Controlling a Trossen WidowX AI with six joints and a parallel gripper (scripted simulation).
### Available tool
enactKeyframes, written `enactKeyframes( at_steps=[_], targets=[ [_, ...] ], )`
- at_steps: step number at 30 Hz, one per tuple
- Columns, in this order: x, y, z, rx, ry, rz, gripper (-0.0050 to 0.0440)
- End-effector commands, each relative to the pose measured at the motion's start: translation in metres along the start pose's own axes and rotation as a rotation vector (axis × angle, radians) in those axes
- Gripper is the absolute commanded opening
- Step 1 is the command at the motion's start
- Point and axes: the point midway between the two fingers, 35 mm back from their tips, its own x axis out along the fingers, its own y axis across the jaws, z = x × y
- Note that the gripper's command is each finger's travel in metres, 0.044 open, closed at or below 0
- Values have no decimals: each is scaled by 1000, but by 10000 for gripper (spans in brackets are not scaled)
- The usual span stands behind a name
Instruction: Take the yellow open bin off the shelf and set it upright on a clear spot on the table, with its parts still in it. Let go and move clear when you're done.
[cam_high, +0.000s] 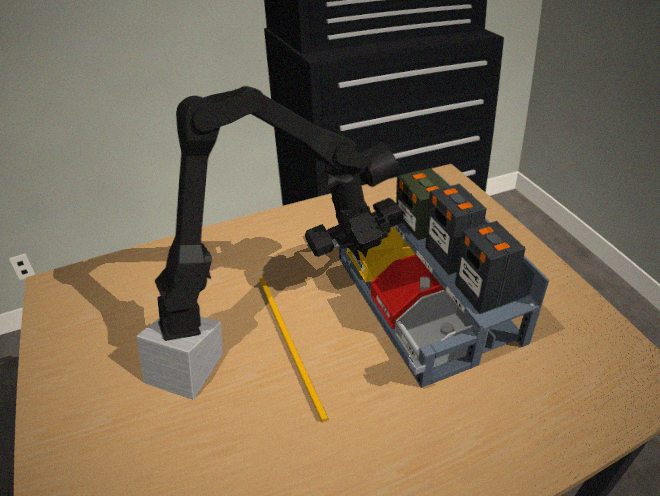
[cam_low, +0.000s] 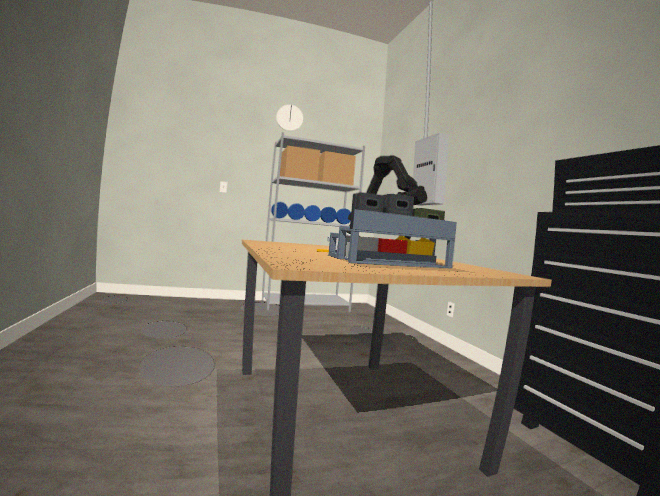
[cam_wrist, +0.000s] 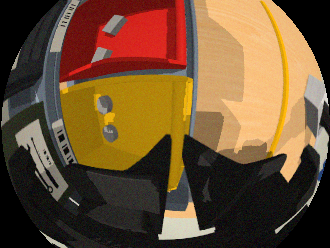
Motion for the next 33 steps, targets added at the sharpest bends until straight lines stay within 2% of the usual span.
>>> enactKeyframes(
  at_steps=[1, 33],
  targets=[
    [-13, 10, -4, -10, 8, 44, 0],
    [-10, 10, -3, -10, 8, 45, 0]
  ],
)
